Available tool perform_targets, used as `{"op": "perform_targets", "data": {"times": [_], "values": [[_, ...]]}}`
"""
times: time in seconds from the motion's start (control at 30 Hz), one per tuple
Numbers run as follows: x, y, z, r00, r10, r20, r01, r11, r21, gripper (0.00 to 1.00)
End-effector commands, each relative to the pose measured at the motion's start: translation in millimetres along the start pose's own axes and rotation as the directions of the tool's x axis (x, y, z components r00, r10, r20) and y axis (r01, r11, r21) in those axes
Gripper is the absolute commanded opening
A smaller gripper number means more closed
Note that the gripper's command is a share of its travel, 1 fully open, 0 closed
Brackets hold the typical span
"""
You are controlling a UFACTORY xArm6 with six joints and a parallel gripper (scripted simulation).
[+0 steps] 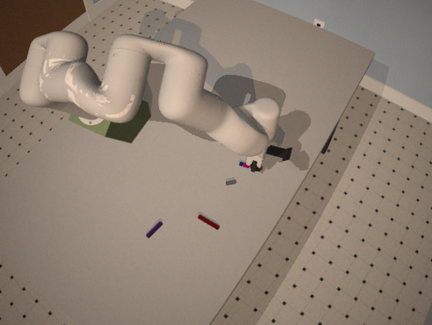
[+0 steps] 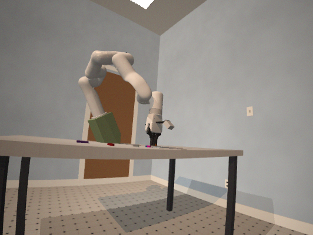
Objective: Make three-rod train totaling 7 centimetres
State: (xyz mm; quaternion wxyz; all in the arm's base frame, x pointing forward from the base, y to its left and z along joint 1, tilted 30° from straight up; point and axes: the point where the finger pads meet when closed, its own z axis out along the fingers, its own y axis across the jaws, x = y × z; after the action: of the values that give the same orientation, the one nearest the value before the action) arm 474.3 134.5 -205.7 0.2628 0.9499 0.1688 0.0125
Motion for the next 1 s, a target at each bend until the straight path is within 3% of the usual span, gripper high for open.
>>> {"op": "perform_targets", "data": {"times": [0.0,0.97], "values": [[1.8,-0.1,2.2,1.0,0.001,-0.004,-0.001,1.0,0.001,0.04],[1.8,-0.1,7.8,1.0,0.001,-0.004,-0.001,1.0,0.001,0.04]]}}
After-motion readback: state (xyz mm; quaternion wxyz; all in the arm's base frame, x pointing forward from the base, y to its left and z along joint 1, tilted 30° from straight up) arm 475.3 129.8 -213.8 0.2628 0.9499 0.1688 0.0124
